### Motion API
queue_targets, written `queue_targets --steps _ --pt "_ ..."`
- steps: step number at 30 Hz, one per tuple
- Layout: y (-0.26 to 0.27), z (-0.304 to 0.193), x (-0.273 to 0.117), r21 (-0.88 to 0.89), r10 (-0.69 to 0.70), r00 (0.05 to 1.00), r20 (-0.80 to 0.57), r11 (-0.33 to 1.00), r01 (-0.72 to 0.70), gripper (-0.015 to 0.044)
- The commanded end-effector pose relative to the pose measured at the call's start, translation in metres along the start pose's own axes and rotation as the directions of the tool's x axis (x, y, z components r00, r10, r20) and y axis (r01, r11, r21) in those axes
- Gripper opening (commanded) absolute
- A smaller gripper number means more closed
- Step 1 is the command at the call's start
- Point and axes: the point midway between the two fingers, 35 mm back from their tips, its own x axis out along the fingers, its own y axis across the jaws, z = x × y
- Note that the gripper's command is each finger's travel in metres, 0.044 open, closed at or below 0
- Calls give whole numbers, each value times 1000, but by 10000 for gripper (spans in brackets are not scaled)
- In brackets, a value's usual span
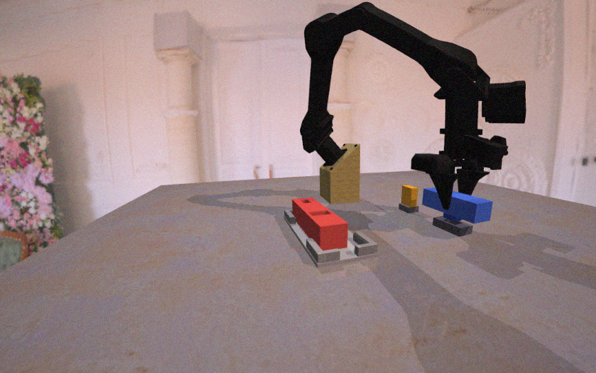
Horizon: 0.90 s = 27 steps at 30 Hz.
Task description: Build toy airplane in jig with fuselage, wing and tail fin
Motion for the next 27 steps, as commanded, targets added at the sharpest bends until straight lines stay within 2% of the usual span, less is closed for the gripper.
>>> queue_targets --steps 1,27 --pt "2 4 -14 9 10 1000 9 1000 -10 0" --pt "1 1 -96 8 12 1000 8 1000 -12 0"
